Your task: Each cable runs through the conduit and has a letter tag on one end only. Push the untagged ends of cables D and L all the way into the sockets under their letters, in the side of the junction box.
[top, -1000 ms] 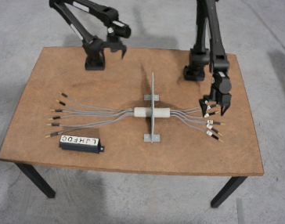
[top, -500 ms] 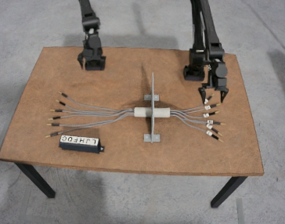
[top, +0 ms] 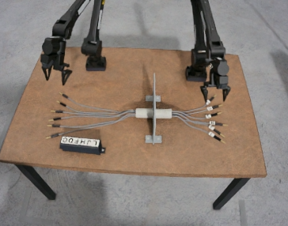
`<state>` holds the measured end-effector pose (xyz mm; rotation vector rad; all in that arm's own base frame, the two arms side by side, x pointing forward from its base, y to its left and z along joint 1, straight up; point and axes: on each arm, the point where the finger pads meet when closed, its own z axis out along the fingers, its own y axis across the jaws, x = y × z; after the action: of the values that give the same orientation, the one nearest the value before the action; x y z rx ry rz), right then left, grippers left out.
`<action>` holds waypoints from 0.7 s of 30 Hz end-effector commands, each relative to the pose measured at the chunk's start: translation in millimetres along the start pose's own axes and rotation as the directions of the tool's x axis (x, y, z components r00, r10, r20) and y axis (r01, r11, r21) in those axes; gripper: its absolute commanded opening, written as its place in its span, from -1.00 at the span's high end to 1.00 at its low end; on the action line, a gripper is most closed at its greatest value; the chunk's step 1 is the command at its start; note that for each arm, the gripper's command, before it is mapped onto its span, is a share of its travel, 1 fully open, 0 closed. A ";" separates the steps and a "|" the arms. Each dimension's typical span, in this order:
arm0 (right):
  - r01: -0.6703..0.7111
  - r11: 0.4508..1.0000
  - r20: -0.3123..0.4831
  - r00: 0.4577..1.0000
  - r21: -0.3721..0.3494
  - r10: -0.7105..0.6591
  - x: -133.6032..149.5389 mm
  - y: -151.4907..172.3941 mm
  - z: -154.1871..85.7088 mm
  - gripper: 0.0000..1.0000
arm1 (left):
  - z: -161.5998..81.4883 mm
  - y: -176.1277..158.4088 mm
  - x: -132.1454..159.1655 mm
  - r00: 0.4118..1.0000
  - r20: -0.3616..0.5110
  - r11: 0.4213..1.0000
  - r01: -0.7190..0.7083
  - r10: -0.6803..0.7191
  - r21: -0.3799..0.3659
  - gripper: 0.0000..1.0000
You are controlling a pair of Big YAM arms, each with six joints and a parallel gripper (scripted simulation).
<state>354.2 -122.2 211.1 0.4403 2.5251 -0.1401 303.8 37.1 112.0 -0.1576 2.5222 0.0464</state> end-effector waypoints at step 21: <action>0.018 1.000 0.080 0.997 -0.016 -0.017 -44.8 1.8 -7.1 -1.00 | -5.6 6.6 -16.5 0.997 0.008 0.997 0.078 -0.077 -0.017 -0.32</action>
<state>365.1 -125.4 209.7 0.4223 2.5191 -0.1300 302.9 37.5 111.2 -0.1749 2.5259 0.0433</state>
